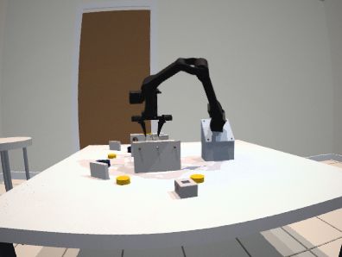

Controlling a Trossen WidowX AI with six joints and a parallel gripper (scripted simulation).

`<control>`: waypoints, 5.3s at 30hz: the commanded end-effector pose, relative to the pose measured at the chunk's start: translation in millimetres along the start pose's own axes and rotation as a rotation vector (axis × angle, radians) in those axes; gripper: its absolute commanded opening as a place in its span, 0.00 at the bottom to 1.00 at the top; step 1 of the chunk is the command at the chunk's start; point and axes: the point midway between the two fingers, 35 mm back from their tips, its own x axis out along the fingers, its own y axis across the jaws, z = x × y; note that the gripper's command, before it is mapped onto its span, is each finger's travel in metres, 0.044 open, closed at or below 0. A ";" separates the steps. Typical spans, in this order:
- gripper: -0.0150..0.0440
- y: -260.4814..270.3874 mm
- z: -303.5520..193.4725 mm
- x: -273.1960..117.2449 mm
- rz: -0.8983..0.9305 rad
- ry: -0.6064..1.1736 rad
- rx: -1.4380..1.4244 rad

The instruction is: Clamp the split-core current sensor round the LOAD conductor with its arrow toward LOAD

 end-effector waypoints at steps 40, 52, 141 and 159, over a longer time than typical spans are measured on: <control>0.25 -0.2 -0.1 1.5 0.000 0.000 0.000; 0.52 -0.2 -0.1 1.5 0.000 0.000 0.000; 0.25 0.7 -1.8 68.4 -0.027 0.003 0.000; 0.25 0.7 -1.8 68.4 -0.027 0.003 0.000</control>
